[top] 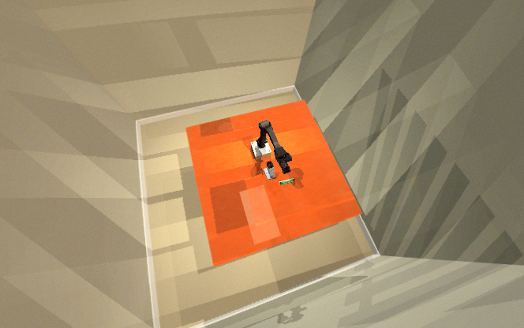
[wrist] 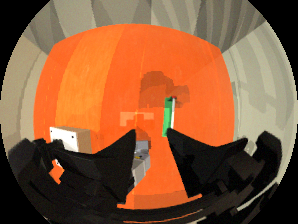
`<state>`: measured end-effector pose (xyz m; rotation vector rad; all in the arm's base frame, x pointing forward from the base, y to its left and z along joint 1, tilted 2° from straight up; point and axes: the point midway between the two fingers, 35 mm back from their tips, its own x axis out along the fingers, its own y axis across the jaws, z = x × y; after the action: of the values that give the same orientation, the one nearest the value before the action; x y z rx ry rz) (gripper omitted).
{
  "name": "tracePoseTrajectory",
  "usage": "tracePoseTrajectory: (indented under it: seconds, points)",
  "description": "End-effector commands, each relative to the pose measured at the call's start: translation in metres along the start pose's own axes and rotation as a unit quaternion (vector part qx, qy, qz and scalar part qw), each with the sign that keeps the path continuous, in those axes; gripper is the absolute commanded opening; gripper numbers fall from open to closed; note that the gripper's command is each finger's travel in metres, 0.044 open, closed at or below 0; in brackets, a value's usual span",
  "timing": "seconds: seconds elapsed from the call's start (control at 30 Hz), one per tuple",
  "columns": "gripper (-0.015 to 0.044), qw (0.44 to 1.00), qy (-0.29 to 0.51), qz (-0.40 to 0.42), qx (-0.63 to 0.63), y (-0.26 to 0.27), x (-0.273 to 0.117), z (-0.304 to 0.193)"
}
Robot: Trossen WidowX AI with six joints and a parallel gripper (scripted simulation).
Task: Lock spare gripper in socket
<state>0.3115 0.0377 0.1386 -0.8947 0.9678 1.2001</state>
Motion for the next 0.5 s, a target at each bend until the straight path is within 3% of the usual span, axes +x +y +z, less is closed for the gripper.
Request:
tracePoseTrajectory:
  seconds: [0.0, 0.23, 0.47]
  points:
    - [0.0180, 0.991, 0.127, 0.030, 0.033, -0.034, 0.022, 0.000]
    - [0.0180, 0.955, 0.292, 0.023, 0.051, -0.078, 0.055, 0.008]
    - [0.0180, 0.951, 0.305, 0.020, 0.051, -0.087, 0.059, 0.011]
